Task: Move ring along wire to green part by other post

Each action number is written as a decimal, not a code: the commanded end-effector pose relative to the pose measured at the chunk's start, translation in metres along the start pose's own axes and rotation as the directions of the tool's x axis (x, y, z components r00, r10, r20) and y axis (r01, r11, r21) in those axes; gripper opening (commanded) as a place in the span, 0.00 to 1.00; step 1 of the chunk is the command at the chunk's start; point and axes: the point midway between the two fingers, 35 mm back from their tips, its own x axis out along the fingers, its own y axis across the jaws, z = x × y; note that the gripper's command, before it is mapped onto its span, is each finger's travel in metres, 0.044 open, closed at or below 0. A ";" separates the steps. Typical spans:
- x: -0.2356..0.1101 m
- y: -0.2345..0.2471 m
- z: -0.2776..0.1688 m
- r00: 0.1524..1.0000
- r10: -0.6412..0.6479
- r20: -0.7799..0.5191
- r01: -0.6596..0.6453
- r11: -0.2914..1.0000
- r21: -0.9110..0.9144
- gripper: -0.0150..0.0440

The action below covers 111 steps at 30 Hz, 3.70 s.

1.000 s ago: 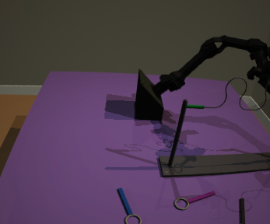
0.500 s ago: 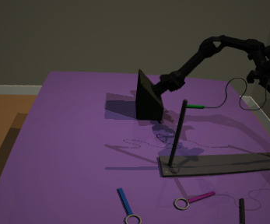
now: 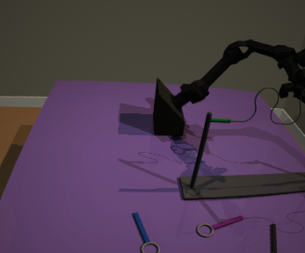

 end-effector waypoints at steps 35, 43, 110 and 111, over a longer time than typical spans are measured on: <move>-0.005 0.017 0.003 0.965 0.249 0.080 -0.259 0.871 0.417 0.00; -0.005 0.019 0.005 0.950 0.291 0.110 -0.306 0.814 0.494 0.00; -0.017 0.033 0.025 0.760 0.464 0.455 -0.537 0.053 0.842 0.00; -0.017 0.033 0.025 0.757 0.464 0.461 -0.537 0.040 0.842 0.00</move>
